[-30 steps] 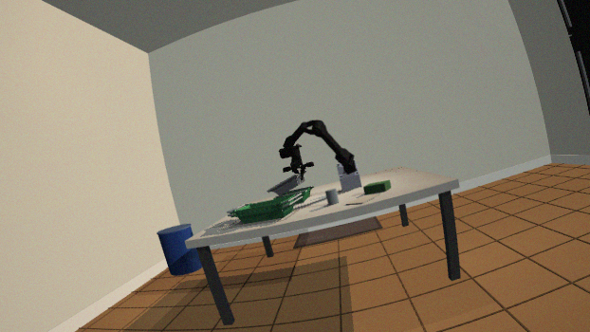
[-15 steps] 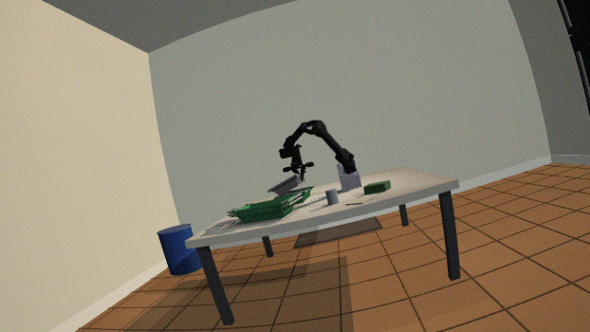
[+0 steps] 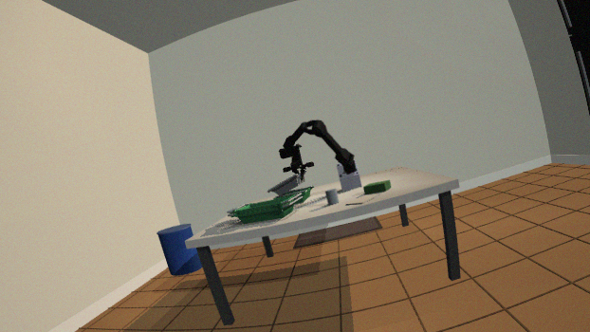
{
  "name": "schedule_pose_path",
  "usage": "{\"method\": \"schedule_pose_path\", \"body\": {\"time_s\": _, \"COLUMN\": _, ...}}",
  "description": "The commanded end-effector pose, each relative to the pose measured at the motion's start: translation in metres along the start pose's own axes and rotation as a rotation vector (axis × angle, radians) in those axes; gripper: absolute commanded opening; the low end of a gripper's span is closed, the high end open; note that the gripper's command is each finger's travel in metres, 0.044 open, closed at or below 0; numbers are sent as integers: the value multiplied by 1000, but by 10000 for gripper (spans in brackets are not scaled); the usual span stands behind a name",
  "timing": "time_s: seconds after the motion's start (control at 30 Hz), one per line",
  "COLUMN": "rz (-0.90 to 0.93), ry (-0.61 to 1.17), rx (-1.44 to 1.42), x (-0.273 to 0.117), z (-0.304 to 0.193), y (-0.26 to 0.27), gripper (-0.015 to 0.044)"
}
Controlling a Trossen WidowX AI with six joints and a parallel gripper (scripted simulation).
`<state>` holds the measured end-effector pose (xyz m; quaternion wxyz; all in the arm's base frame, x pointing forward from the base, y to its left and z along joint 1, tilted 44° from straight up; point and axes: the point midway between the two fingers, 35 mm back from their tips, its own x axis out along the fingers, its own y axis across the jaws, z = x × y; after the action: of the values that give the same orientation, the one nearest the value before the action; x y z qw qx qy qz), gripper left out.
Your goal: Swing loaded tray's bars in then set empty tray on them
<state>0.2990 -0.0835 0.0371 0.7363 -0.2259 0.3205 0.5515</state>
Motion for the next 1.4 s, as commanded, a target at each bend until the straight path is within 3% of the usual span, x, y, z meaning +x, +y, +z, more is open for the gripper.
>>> {"method": "schedule_pose_path", "body": {"time_s": 0.0, "rz": 22, "ry": 2, "rx": 7, "x": 5, "z": 1, "y": 5, "gripper": 0}}
{"method": "schedule_pose_path", "body": {"time_s": 1.37, "rz": 22, "ry": 2, "rx": 7, "x": 13, "z": 1, "y": 9, "gripper": 0}}
